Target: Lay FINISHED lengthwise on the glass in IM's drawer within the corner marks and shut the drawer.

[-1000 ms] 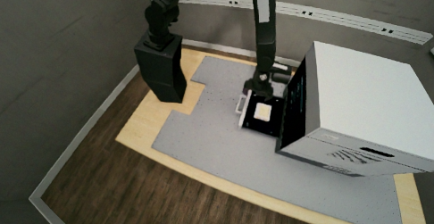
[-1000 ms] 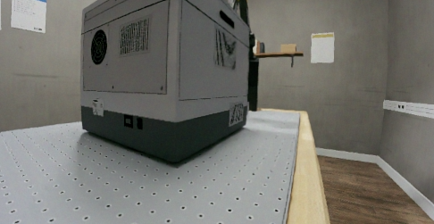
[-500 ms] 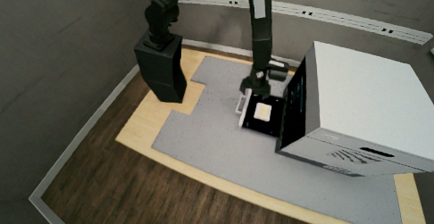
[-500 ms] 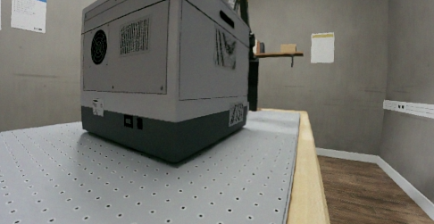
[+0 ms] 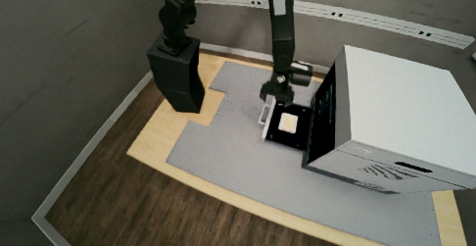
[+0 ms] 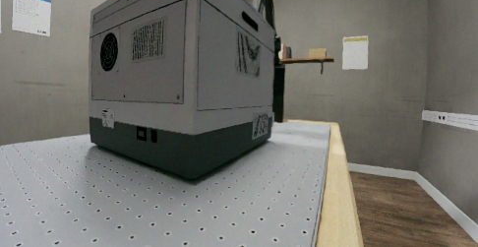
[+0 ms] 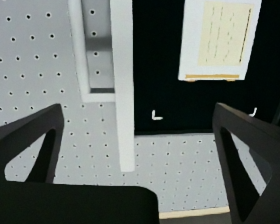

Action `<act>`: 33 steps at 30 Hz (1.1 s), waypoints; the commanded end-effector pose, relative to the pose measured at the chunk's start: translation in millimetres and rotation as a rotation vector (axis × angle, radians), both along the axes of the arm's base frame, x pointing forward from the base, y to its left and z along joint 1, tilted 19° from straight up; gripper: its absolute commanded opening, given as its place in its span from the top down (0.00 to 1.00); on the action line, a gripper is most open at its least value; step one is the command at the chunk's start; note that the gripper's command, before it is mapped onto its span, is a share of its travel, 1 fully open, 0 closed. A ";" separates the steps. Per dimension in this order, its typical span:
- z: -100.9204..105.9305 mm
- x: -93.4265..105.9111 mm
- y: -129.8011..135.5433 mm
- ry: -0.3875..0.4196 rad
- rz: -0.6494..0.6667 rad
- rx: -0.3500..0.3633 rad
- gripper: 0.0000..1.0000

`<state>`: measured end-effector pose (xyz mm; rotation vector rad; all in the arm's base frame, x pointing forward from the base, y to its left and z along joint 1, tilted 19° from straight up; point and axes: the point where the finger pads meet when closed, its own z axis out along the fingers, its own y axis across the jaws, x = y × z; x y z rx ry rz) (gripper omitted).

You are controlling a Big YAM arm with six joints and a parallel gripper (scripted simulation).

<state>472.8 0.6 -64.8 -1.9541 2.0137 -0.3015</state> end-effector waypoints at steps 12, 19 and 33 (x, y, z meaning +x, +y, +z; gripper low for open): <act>-14.2 -8.5 2.1 0.058 0.008 0.003 0.15; -42.2 -26.3 8.3 0.060 0.003 0.005 0.25; -57.6 -29.4 5.7 0.045 0.002 0.002 0.49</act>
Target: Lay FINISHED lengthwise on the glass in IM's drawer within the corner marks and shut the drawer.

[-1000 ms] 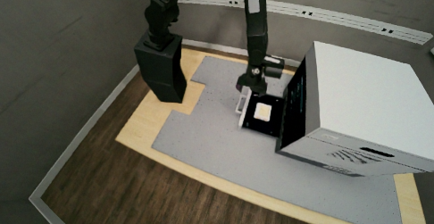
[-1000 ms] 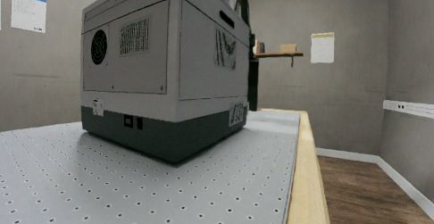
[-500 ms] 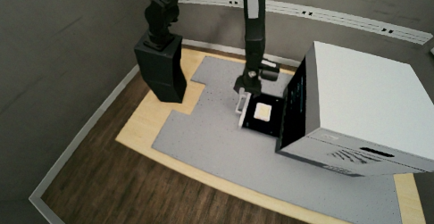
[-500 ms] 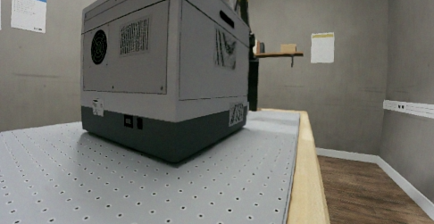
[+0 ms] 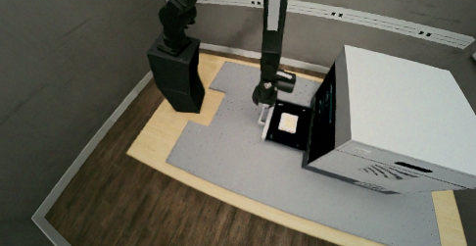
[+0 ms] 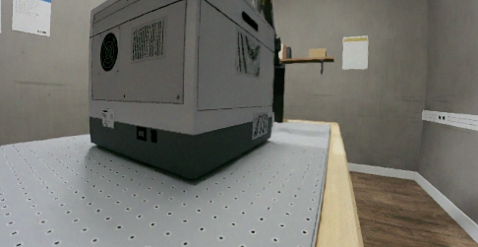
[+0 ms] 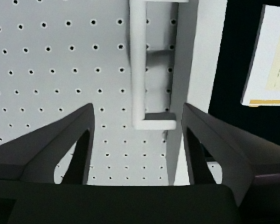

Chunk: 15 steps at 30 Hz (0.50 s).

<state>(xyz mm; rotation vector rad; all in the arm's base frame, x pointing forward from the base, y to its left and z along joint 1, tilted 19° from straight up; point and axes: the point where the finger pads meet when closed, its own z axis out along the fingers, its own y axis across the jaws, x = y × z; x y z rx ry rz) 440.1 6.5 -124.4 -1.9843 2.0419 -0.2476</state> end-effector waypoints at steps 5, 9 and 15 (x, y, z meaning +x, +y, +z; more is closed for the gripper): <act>2.0 3.3 -0.2 -0.009 -0.002 -0.001 0.59; 2.1 3.3 -0.2 -0.009 -0.002 -0.001 0.67; -8.4 7.4 3.0 -0.009 -0.003 0.000 0.69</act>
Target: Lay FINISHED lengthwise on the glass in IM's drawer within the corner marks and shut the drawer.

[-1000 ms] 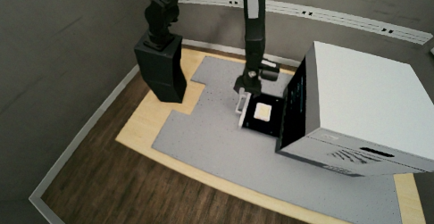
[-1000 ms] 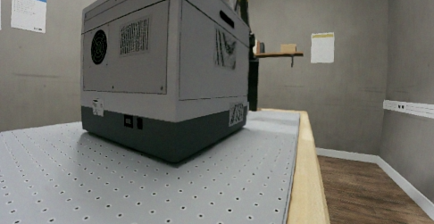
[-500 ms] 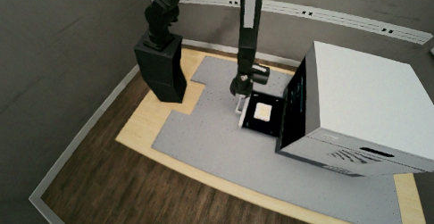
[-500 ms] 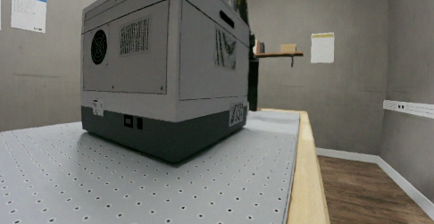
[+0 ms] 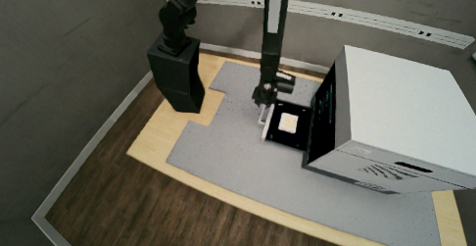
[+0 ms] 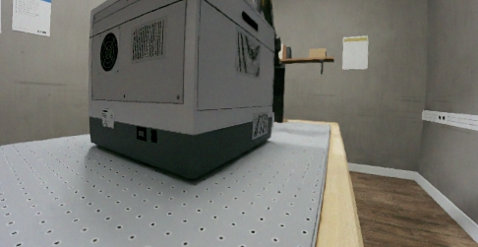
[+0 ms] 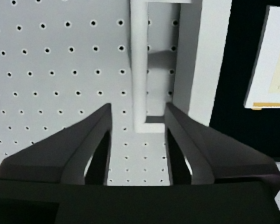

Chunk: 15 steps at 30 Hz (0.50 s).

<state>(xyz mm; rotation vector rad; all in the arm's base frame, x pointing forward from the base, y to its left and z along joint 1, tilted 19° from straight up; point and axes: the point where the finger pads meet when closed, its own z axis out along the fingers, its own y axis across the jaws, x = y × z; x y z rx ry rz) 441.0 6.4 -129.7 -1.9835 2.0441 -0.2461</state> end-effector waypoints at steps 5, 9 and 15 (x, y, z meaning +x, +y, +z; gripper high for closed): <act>-9.6 8.0 5.6 -0.010 0.003 0.000 0.69; -14.8 9.4 4.8 -0.009 0.001 -0.001 0.69; -22.7 11.3 6.4 -0.008 0.003 0.000 0.69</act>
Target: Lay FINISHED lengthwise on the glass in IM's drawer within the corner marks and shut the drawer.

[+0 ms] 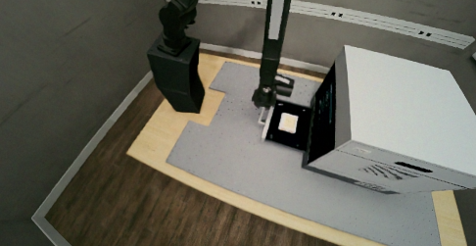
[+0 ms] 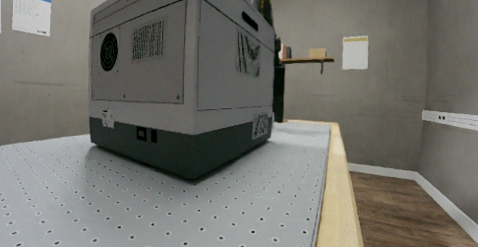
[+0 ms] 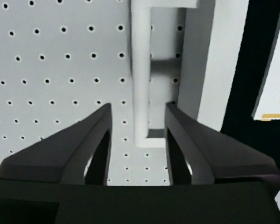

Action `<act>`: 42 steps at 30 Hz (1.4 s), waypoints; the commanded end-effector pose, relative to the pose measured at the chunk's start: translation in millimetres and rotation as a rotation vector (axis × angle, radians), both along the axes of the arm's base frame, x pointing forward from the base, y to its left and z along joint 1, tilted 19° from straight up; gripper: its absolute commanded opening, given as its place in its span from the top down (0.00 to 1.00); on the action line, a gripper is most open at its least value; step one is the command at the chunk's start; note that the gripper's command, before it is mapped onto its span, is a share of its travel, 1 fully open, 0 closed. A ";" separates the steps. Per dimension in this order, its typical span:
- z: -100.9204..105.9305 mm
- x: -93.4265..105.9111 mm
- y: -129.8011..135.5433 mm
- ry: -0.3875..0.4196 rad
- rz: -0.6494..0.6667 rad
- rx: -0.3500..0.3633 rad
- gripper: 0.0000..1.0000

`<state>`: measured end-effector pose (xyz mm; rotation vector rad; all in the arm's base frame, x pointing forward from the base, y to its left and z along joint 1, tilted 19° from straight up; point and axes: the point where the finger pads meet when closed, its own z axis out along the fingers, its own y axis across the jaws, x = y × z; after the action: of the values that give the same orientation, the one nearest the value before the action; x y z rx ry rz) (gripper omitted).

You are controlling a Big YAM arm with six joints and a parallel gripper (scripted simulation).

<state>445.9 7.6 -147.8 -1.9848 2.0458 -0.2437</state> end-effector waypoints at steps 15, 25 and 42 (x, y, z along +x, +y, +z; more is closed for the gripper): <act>-21.5 10.7 5.6 -0.009 0.001 0.000 0.69; -31.8 13.5 7.6 -0.009 0.004 0.000 0.69; -42.6 22.2 7.1 -0.020 0.001 0.000 0.69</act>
<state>460.4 10.9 -192.3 -1.9855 2.0464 -0.2429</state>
